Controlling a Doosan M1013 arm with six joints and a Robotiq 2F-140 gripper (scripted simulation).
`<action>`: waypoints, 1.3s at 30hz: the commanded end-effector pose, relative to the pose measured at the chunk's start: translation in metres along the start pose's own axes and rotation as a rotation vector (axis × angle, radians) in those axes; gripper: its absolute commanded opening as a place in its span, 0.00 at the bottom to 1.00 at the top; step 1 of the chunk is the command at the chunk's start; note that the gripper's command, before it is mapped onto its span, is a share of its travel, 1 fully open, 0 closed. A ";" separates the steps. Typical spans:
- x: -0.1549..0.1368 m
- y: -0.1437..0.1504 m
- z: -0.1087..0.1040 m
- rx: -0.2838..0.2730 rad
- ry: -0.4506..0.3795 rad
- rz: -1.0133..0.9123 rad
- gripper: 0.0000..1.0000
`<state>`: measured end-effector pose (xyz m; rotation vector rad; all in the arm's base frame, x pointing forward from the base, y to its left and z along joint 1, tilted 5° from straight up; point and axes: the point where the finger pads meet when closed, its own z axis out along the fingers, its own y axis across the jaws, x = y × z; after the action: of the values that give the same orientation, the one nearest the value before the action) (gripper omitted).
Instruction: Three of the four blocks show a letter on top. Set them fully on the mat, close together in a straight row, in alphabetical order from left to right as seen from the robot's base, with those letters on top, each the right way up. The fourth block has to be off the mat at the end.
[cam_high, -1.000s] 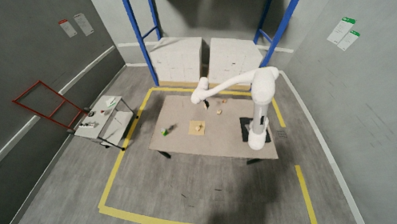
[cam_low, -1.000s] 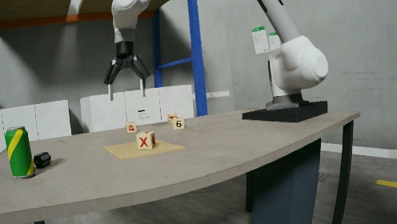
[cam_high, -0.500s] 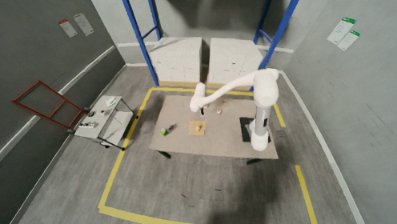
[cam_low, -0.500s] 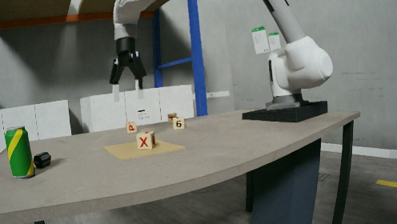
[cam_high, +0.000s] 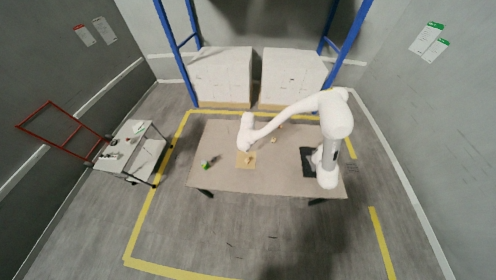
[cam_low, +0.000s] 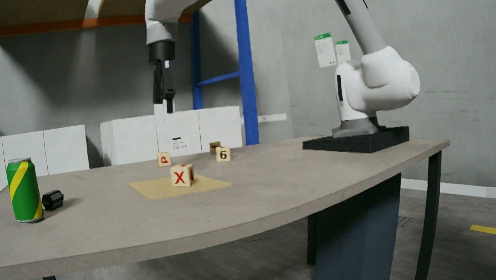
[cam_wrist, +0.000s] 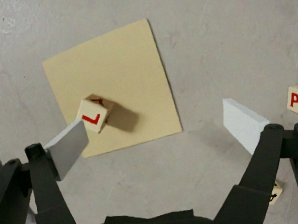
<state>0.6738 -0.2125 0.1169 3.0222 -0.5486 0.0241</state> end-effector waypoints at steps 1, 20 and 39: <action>-0.001 -0.024 0.001 -0.011 0.002 0.139 1.00; -0.011 -0.100 0.005 -0.012 0.005 0.567 1.00; -0.011 -0.101 0.005 -0.012 0.005 0.568 0.55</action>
<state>0.6979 -0.1151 0.1037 2.7415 -1.3706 0.0559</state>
